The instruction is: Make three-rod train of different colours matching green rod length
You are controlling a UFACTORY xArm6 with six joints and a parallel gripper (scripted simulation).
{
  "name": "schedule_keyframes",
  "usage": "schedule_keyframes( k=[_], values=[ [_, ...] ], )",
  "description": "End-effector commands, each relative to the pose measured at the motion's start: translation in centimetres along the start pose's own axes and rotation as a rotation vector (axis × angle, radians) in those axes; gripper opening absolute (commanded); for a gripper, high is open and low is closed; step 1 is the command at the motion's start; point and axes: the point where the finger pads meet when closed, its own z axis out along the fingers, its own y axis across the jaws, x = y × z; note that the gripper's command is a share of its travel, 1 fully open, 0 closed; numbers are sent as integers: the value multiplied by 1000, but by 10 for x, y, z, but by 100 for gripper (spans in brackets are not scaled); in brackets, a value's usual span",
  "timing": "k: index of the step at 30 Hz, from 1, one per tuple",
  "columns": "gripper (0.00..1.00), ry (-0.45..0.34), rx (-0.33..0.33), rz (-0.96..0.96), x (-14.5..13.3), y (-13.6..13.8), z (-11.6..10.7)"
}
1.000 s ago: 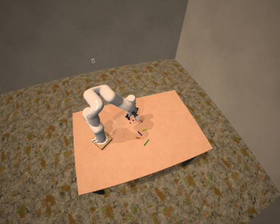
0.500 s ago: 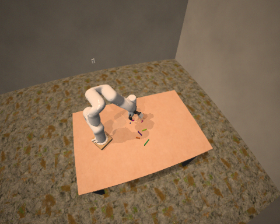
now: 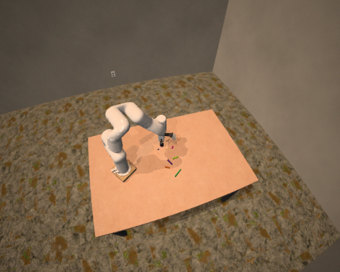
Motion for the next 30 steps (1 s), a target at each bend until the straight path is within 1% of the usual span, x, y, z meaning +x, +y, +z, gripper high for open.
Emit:
schedule_keyframes(
  k=[1, 9, 10, 30],
  values=[
    [100, -12, 12, -152, 3, -3, 1],
    [100, -12, 12, -184, 4, -4, 1],
    [24, -12, 12, -184, 4, -4, 1],
    [24, -12, 12, -184, 4, -4, 1]
  ],
)
